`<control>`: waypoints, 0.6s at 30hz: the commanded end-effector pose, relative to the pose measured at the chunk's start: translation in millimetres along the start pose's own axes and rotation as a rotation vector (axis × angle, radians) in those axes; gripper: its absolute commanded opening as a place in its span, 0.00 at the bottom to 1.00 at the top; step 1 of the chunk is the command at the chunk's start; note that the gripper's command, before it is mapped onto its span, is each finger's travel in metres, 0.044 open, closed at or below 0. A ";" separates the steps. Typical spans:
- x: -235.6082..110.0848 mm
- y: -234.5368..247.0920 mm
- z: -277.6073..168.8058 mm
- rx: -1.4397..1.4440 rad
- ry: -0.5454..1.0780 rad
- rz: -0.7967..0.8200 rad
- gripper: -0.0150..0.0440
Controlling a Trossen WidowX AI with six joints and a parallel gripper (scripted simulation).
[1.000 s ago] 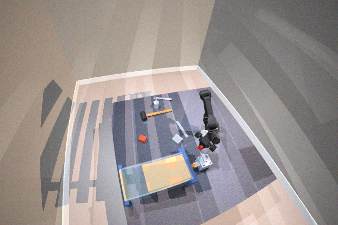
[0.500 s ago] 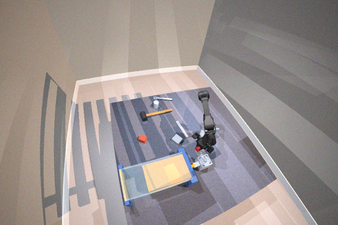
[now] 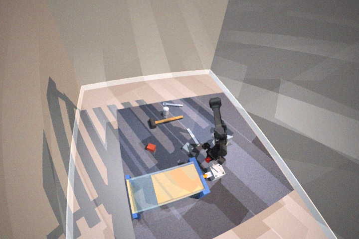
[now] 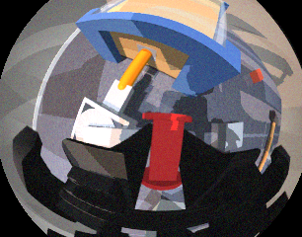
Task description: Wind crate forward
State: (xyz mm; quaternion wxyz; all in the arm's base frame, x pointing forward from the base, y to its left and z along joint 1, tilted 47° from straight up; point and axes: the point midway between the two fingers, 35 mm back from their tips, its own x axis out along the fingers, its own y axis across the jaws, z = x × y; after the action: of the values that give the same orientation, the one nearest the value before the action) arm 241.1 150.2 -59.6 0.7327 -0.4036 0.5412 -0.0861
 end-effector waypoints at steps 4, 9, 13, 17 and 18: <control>8.2 3.6 16.5 0.022 -0.009 0.001 0.25; 5.4 1.7 12.3 0.006 -0.005 -0.004 0.30; 5.4 1.7 12.3 0.006 -0.005 -0.004 0.48; 5.4 1.7 12.3 0.006 -0.005 -0.004 0.65; 5.4 1.7 12.3 0.006 -0.005 -0.004 0.70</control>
State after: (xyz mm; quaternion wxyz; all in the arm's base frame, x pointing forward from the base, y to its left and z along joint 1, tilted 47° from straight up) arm 251.1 155.1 -65.1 0.7326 -0.3999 0.5442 -0.0846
